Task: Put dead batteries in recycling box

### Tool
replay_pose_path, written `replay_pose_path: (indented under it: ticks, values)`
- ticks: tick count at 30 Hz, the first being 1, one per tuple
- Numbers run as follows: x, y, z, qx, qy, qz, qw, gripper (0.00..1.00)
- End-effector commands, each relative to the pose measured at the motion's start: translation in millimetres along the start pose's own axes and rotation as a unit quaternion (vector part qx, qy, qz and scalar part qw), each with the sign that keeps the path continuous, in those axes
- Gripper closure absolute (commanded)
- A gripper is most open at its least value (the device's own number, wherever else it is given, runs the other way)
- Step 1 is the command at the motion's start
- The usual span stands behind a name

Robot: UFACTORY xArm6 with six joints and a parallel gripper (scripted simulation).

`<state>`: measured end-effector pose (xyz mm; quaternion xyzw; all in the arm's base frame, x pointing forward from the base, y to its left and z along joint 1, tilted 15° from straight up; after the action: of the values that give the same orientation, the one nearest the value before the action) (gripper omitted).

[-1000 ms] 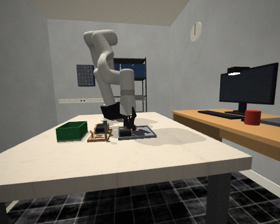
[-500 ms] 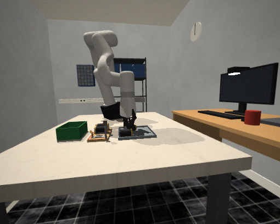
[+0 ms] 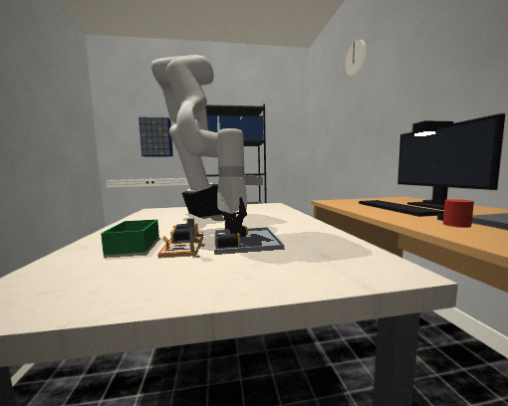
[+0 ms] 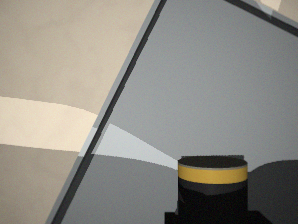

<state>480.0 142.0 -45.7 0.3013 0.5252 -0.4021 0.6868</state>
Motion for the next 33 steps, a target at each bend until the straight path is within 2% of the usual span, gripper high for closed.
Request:
replay_pose_path:
  ticks: [1, 21, 25, 31, 33]
  values:
    - [-1.3, 1.4, 0.3, 0.0, 0.0, 0.002, 1.0, 0.72]
    - [-1.9, 1.4, 0.3, 0.0, 0.0, 0.002, 1.0, 0.72]
    - [-11.8, 1.4, 0.3, 0.0, 0.0, 0.002, 1.0, 0.72]
    - [-39.1, 1.3, 0.3, 0.0, 0.0, 0.002, 1.0, 0.72]
    - [-39.1, 1.3, 0.3, 0.0, 0.0, 0.002, 1.0, 0.72]
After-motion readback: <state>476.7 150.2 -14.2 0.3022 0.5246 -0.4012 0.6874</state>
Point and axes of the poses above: the point where the finger pads meet when closed, its own x axis out along the fingers, its own y axis across the jaws, z = x × y, the point moved 2 cm from there along -x, back along the fingers, and after that the axes turned 1 degree about x, right-handed, at the moved point
